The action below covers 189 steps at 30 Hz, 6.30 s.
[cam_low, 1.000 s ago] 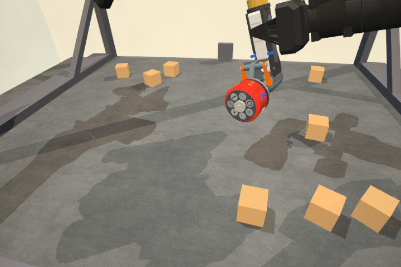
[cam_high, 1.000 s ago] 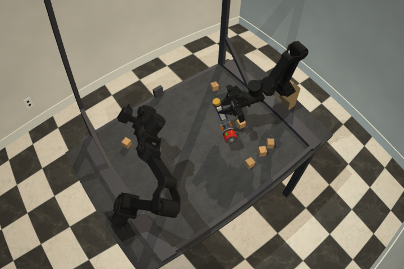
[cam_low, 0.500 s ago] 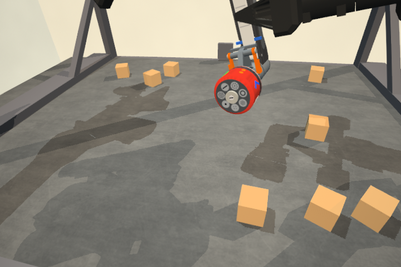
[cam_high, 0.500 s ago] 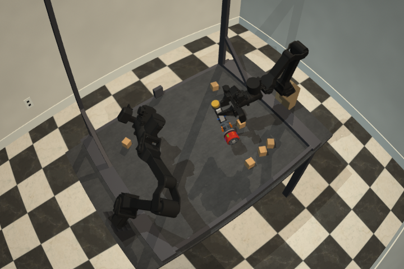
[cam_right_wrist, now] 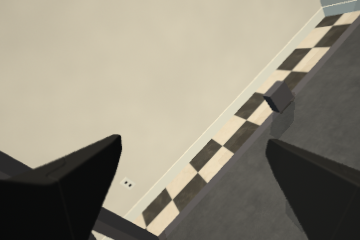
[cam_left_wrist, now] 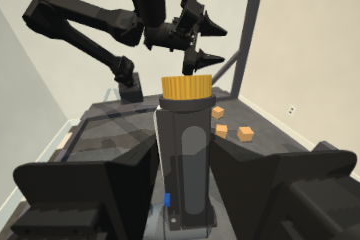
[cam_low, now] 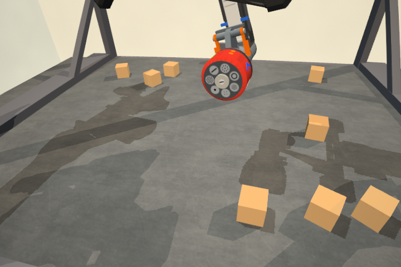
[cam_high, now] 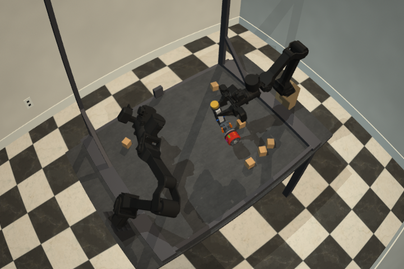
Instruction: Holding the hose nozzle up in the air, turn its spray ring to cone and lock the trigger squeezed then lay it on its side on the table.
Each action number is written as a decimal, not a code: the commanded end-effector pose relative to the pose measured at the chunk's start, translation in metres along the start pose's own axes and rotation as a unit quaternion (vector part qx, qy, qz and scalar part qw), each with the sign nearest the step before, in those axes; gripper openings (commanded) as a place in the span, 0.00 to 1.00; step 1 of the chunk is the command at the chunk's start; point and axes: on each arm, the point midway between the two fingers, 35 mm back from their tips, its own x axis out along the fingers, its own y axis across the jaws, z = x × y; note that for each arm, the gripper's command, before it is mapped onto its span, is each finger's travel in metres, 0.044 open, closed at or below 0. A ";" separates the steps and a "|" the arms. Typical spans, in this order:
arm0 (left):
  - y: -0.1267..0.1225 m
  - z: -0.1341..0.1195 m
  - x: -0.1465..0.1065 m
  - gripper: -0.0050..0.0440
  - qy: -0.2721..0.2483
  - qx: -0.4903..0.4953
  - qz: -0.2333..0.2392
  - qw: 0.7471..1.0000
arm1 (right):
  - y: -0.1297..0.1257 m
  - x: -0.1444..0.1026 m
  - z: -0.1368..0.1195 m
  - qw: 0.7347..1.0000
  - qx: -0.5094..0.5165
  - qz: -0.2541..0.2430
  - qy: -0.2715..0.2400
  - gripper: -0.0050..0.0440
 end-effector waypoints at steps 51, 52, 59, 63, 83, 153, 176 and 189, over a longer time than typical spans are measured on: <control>0.058 0.092 0.029 0.45 -0.021 -0.051 0.135 0.989 | 0.000 -0.001 0.007 1.000 0.000 -0.001 -0.009 0.95; 0.058 0.092 0.029 0.45 -0.021 -0.051 0.135 0.989 | 0.000 -0.001 0.007 1.000 0.000 -0.001 -0.009 0.95; 0.057 0.092 0.028 0.45 -0.021 -0.051 0.135 0.989 | 0.000 -0.001 0.007 1.000 0.000 -0.001 -0.009 0.95; 0.057 0.092 0.028 0.45 -0.021 -0.051 0.135 0.989 | 0.000 -0.001 0.007 1.000 0.000 -0.001 -0.009 0.95; 0.057 0.092 0.026 0.45 -0.021 -0.051 0.135 0.989 | 0.000 -0.001 0.007 1.000 0.000 -0.001 -0.009 0.95; 0.057 0.092 0.026 0.45 -0.020 -0.051 0.135 0.989 | -0.225 -0.127 0.048 0.711 -0.572 -0.408 -0.012 0.95; 0.057 0.092 0.026 0.45 -0.020 -0.051 0.135 0.989 | -0.247 -0.234 0.063 0.386 -0.756 -0.508 0.149 0.95; 0.057 0.092 0.026 0.45 -0.020 -0.051 0.135 0.989 | -0.245 -0.232 0.069 0.404 -0.741 -0.519 0.136 0.95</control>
